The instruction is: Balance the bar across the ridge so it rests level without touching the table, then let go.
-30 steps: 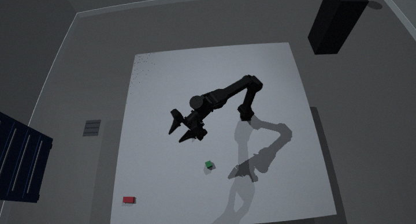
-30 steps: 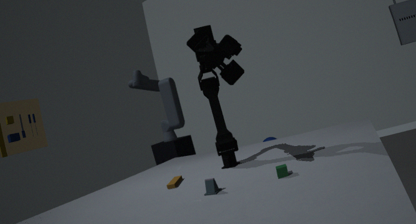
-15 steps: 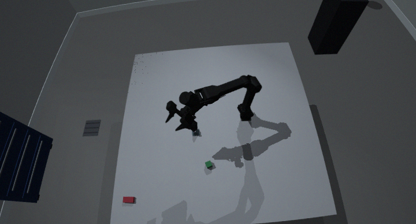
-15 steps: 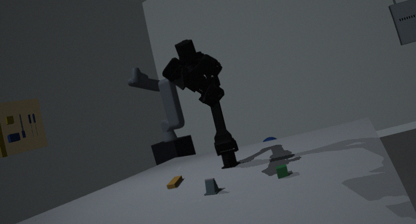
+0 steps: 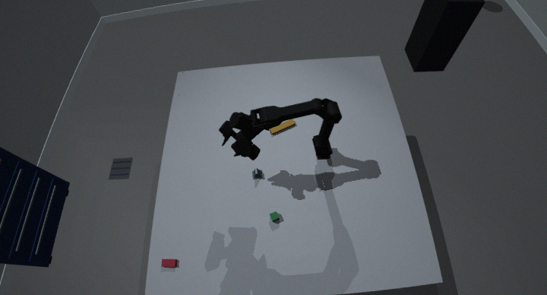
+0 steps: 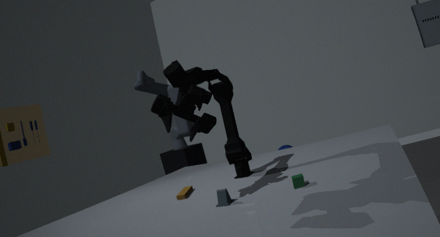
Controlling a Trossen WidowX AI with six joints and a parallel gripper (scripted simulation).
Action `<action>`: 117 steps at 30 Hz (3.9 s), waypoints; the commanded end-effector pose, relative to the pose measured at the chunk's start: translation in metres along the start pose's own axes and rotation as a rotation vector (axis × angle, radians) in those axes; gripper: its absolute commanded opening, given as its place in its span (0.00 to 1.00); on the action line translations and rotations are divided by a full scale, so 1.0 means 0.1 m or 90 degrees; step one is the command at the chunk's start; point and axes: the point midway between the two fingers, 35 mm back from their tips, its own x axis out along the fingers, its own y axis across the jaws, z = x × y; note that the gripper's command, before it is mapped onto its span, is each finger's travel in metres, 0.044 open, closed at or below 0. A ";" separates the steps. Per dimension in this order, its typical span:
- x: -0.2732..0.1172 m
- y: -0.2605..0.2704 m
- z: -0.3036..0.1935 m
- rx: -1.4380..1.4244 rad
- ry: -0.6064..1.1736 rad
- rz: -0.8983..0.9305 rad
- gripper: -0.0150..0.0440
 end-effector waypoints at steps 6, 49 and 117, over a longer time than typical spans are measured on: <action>0.09 0.03 -0.70 0.060 0.114 0.042 0.79; -0.63 0.94 -2.97 0.428 0.469 0.272 0.79; -0.16 1.33 -3.29 0.432 0.467 0.271 0.31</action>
